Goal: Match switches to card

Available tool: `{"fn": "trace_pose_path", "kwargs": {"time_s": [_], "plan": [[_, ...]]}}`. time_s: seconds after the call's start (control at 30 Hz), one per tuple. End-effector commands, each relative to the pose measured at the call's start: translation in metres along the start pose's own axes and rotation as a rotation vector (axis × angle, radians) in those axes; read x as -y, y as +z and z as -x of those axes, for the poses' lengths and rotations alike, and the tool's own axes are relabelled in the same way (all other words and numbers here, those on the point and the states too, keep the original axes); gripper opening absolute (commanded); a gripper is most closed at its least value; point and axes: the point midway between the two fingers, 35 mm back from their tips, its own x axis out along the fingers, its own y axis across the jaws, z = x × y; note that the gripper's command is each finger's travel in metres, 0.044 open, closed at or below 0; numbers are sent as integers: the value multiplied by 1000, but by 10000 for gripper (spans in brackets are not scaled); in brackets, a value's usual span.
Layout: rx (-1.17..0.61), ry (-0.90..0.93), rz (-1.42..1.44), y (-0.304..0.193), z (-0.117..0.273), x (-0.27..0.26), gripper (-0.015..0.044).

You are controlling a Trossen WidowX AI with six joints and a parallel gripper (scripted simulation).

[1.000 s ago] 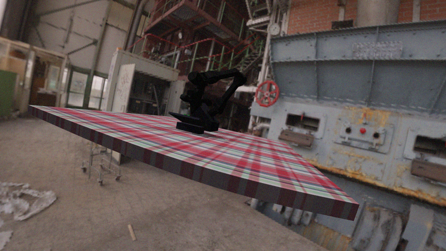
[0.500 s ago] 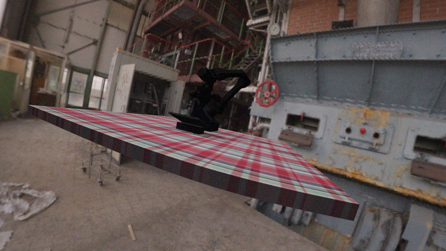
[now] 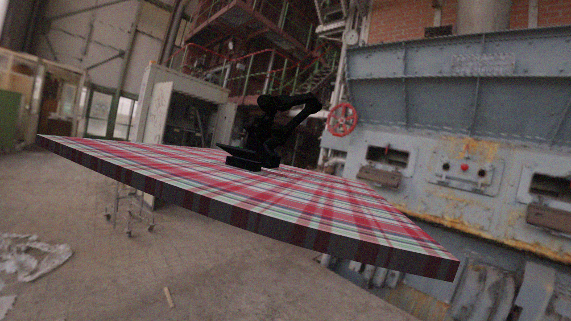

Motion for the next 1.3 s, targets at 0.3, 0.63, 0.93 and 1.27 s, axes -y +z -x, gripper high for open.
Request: {"fn": "trace_pose_path", "kwargs": {"time_s": [0.3,0.63,0.93,1.27], "plan": [[3,-4,-6,-1,-16,1,0],[3,-4,-6,-1,-28,1,0],[3,-4,-6,-1,-28,1,0],[3,-4,-6,-1,-28,1,0]]}}
